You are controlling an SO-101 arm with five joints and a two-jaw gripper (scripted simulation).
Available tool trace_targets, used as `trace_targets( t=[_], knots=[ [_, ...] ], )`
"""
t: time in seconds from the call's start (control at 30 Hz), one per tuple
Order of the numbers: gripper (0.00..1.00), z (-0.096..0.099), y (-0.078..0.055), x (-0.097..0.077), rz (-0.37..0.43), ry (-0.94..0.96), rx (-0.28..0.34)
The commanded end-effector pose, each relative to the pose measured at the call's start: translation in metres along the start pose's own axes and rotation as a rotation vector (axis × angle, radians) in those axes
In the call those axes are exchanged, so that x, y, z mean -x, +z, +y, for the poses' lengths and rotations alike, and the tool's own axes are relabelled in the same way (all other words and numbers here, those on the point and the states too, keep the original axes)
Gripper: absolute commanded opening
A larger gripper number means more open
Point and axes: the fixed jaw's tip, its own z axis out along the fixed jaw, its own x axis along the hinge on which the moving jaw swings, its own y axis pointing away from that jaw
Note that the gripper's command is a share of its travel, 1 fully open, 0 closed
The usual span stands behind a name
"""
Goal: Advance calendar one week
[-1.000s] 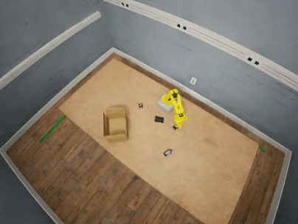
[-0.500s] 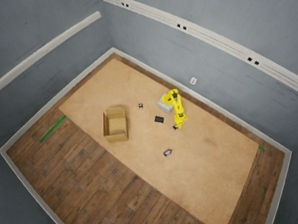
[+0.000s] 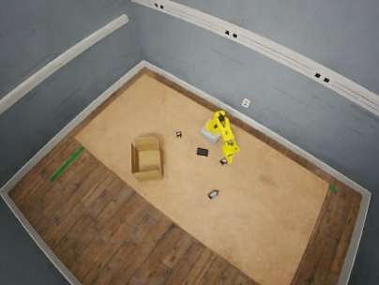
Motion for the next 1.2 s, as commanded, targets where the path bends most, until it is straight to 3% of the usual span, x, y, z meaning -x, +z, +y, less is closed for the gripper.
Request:
trace_targets(
  t=[0.0, 0.07, 0.27, 0.43, 0.87, 1.17],
  knots=[
    [0.35, -0.012, -0.022, 0.001, 0.009, -0.013, -0.119],
    [0.35, -0.012, -0.022, 0.001, 0.009, -0.013, -0.119],
    [0.35, -0.024, -0.052, 0.000, 0.024, -0.012, -0.287],
    [0.35, -0.027, -0.066, 0.000, 0.031, -0.012, -0.359],
    [0.35, -0.027, -0.068, -0.003, 0.034, 0.010, -0.368],
    [0.35, -0.025, -0.067, -0.023, 0.047, 0.172, -0.368]
  ],
)
